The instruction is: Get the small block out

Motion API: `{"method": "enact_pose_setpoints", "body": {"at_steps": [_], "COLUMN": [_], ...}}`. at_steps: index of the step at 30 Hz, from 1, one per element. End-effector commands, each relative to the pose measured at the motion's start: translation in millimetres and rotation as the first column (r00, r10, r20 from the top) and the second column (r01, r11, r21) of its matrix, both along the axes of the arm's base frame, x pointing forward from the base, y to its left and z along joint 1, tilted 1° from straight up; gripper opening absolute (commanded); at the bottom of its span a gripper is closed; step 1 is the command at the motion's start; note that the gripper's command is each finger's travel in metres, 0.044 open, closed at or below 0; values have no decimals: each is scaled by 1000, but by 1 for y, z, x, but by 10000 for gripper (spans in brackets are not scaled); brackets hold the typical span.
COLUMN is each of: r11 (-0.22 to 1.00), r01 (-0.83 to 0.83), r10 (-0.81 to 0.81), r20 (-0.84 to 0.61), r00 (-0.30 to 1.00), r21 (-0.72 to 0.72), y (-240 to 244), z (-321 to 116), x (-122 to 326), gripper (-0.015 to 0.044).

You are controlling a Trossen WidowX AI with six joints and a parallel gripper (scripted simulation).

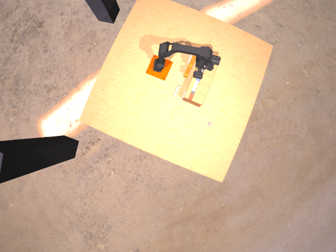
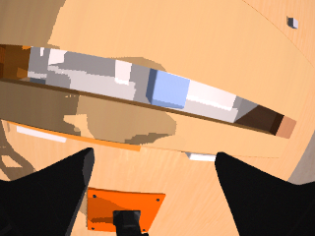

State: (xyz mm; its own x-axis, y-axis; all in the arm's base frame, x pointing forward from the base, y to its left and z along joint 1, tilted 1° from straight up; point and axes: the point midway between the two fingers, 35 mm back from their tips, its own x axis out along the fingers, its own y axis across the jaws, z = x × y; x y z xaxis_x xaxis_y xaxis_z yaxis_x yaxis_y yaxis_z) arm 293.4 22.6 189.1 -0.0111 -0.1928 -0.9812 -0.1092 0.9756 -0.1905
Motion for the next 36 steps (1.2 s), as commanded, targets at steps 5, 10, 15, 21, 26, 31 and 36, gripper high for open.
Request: {"method": "enact_pose_setpoints", "body": {"at_steps": [5,10,15,21,26,31,36], "r11": [387,259,259,259,259,259,259], "r01": [-920,-960,-960,-960,-960,-960,-960], "r10": [888,924,924,924,924,924,924], "r20": [-296,-318,-318,-318,-318,-318,-319], "r00": [352,214,214,214,214,214,213], "r21": [67,106,106,106,106,106,107], "y": [23,25,25,25,25,25,26], "z": [-1,-1,-1,-1,-1,-1,-8], "x": [-10,-11,-11,-11,-11,-11,-10], "gripper": [400,400,400,400,400,400,400]}}
